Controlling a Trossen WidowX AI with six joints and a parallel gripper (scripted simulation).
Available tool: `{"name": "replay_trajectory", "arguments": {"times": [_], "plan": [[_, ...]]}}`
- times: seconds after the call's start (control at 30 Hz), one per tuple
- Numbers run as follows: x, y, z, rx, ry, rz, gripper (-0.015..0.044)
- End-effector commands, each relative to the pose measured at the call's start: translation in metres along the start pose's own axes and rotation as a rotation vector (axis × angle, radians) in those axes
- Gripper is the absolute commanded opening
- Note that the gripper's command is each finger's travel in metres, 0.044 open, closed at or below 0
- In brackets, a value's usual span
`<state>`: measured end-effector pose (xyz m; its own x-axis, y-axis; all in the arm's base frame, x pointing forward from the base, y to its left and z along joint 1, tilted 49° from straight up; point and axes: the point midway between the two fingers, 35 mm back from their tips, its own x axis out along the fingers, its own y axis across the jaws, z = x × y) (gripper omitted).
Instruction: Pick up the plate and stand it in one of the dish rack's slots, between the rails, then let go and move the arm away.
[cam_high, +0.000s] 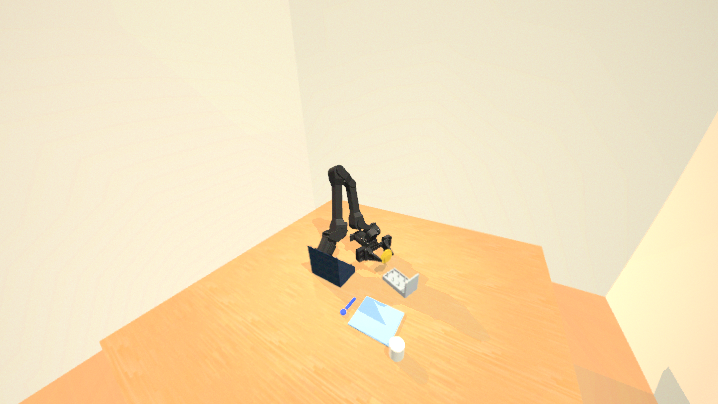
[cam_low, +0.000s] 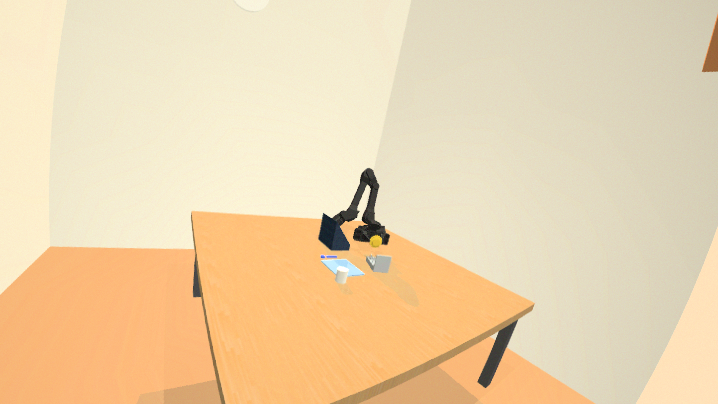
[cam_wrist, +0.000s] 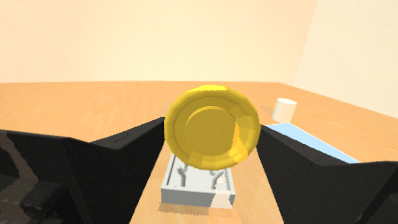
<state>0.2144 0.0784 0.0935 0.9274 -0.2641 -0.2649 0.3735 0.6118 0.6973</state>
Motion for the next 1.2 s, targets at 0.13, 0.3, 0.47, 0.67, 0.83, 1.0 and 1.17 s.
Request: {"name": "replay_trajectory", "arguments": {"times": [0.13, 0.3, 0.47, 0.67, 0.83, 1.0, 1.17], "plan": [[-0.002, 0.001, 0.002, 0.018, -0.011, 0.012, 0.0], [0.001, 0.002, -0.003, 0.016, -0.01, 0.011, 0.0], [0.004, 0.002, -0.009, 0.013, -0.008, 0.01, 0.0], [0.009, 0.003, -0.017, 0.017, -0.007, 0.011, 0.0], [0.014, 0.003, -0.023, 0.02, -0.007, 0.013, 0.0], [0.022, 0.004, -0.027, 0.025, -0.007, 0.016, 0.0], [0.025, 0.004, -0.028, 0.026, -0.007, 0.017, 0.0]]}}
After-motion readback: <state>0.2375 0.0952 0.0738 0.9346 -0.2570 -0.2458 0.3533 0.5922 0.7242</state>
